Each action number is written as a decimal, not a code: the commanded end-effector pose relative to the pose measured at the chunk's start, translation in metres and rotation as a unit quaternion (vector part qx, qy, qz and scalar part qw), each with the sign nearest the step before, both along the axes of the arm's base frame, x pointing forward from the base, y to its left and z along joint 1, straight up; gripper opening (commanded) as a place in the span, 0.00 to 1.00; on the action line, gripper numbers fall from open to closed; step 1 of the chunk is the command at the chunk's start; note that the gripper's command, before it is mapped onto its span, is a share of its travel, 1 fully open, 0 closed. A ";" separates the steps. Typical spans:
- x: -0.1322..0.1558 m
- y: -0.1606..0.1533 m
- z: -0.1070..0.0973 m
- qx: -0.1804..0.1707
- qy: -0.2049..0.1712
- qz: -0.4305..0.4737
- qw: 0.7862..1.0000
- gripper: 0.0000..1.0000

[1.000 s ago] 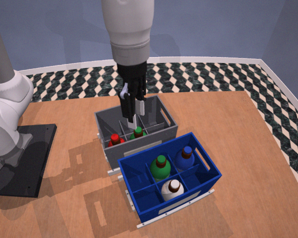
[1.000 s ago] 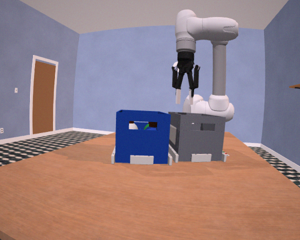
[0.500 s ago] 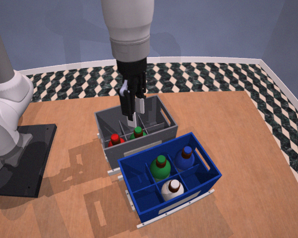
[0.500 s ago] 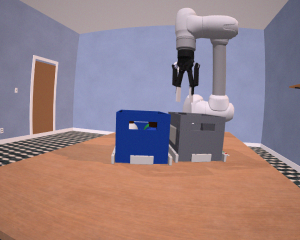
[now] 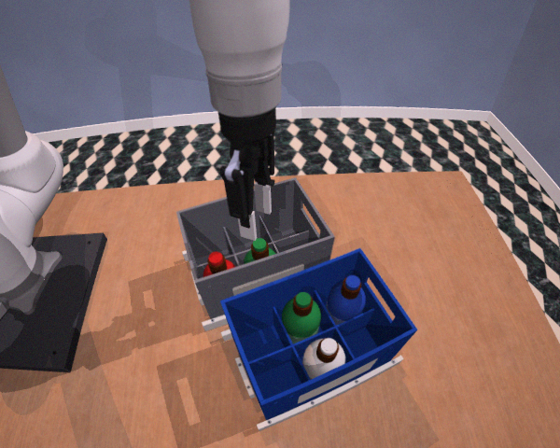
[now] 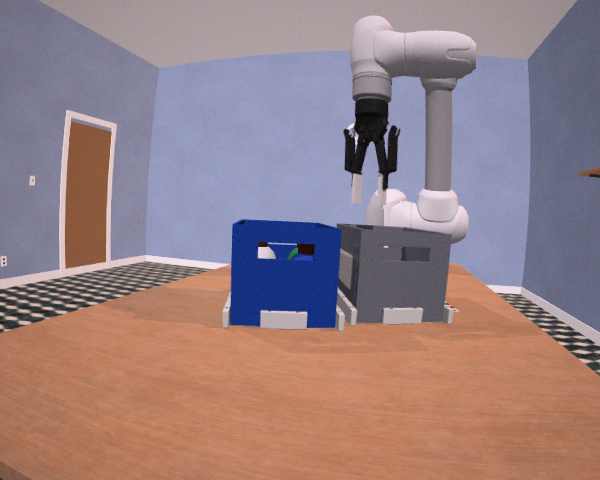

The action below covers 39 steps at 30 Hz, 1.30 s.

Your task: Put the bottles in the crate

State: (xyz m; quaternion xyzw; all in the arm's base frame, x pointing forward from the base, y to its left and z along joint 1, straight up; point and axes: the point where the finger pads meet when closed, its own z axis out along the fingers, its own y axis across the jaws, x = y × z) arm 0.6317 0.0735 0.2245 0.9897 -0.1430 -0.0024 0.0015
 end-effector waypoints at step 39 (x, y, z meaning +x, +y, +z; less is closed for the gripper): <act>0.077 -0.102 0.000 0.000 0.000 0.000 1.000 0.38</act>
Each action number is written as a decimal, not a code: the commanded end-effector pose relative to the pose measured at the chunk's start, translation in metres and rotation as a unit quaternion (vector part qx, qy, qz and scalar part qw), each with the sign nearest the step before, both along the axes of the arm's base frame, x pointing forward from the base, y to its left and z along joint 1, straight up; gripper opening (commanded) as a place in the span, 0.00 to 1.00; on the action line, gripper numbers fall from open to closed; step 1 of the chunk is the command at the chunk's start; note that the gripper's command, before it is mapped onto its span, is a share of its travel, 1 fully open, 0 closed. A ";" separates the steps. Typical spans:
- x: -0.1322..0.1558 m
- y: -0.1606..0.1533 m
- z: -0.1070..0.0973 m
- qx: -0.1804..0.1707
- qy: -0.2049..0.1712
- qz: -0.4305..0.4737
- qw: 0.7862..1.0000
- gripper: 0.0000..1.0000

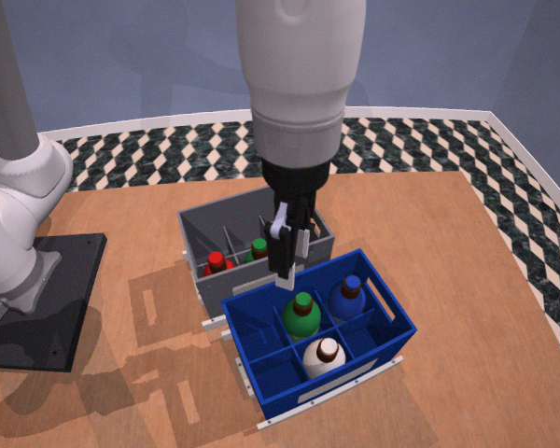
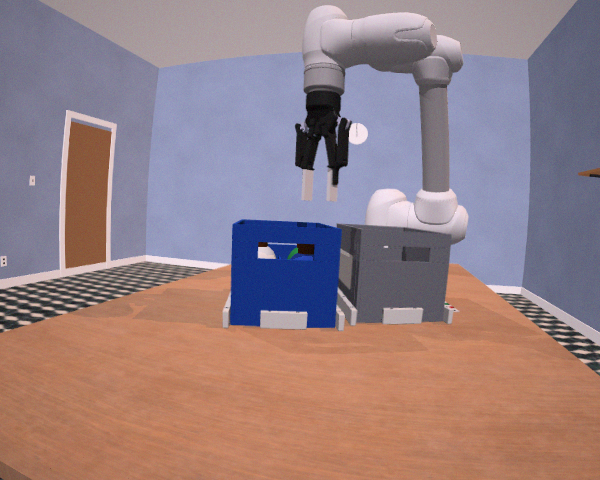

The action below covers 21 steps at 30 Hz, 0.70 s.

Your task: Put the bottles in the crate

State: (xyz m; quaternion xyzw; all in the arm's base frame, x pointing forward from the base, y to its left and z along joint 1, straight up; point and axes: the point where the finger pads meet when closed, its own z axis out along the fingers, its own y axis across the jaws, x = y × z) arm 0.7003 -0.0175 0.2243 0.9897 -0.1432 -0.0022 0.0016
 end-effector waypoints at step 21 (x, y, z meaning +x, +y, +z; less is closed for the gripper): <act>0.064 -0.088 0.000 0.000 0.000 0.000 1.000 0.38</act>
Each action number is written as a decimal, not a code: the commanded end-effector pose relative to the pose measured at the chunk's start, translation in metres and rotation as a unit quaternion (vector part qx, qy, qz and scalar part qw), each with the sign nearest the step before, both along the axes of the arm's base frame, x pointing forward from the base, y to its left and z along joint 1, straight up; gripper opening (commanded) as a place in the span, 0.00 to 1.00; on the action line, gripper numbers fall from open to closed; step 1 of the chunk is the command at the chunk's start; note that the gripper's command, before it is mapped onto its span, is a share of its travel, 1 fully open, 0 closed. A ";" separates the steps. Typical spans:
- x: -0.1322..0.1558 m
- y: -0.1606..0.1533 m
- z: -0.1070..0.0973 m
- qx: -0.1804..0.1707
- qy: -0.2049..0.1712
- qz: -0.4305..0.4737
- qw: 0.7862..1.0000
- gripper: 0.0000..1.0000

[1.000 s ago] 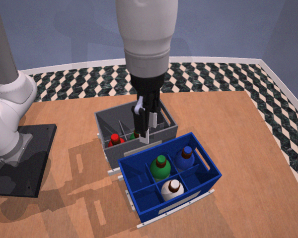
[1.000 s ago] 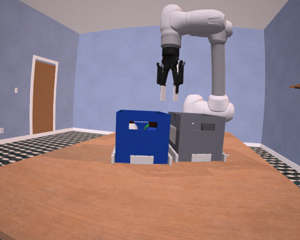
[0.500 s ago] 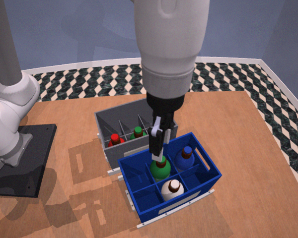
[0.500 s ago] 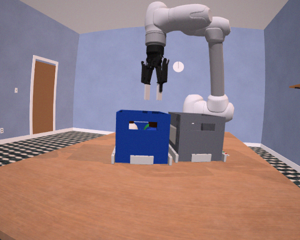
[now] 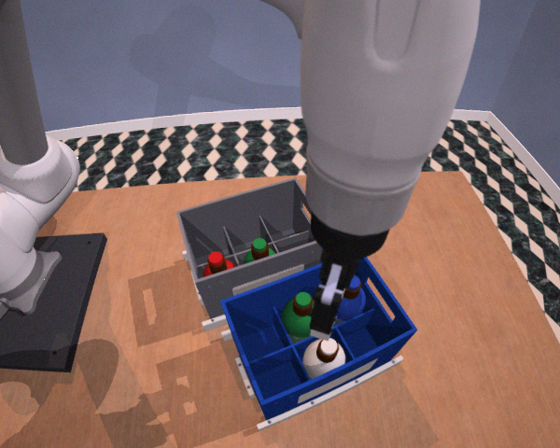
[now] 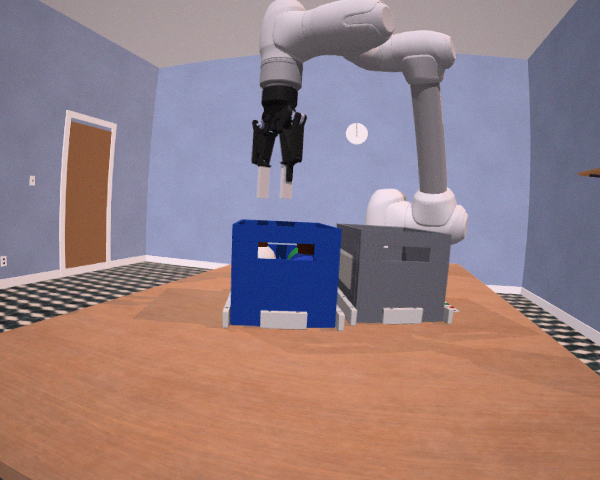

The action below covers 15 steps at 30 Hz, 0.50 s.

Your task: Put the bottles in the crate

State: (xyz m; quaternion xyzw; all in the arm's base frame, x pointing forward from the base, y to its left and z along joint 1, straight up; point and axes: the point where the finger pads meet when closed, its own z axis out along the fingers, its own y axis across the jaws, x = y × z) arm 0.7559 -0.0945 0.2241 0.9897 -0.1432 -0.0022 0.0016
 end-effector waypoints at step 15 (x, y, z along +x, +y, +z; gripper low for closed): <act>0.013 -0.018 -0.003 0.000 0.000 0.000 1.000 0.38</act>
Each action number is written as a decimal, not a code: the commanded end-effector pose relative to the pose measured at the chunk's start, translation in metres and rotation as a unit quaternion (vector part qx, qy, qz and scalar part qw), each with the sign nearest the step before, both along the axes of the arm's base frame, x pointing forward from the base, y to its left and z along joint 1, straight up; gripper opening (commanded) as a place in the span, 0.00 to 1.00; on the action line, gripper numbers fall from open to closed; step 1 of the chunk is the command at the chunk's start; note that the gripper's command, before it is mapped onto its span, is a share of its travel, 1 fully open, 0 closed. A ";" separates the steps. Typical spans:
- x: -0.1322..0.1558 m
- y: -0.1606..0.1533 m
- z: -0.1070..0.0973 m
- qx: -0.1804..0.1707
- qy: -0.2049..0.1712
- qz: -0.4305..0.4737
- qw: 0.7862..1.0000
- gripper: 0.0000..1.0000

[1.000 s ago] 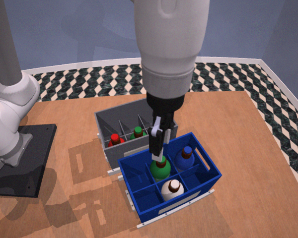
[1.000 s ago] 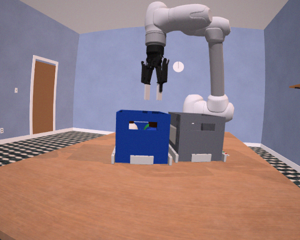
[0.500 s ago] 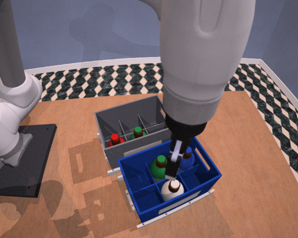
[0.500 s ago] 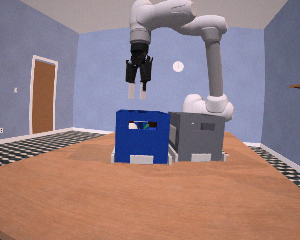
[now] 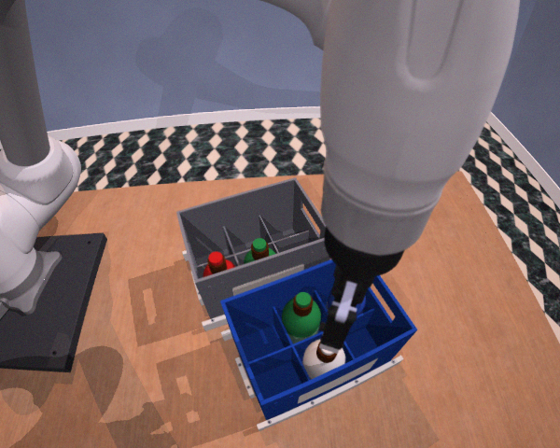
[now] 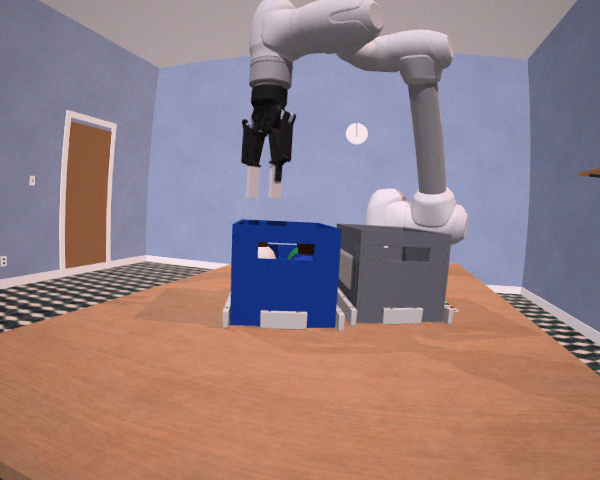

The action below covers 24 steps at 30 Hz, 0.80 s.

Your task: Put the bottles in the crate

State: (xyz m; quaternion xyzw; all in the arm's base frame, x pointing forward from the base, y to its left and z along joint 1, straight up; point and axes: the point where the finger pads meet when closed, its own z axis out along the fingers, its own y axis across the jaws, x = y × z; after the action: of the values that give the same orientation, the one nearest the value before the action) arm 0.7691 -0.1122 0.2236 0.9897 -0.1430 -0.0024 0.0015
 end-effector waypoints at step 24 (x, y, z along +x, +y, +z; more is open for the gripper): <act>0.000 0.000 -0.029 0.000 0.000 0.000 1.000 0.38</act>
State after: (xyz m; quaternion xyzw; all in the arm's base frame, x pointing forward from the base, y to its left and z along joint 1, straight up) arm 0.7690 -0.1123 0.1977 0.9897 -0.1430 -0.0025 0.0015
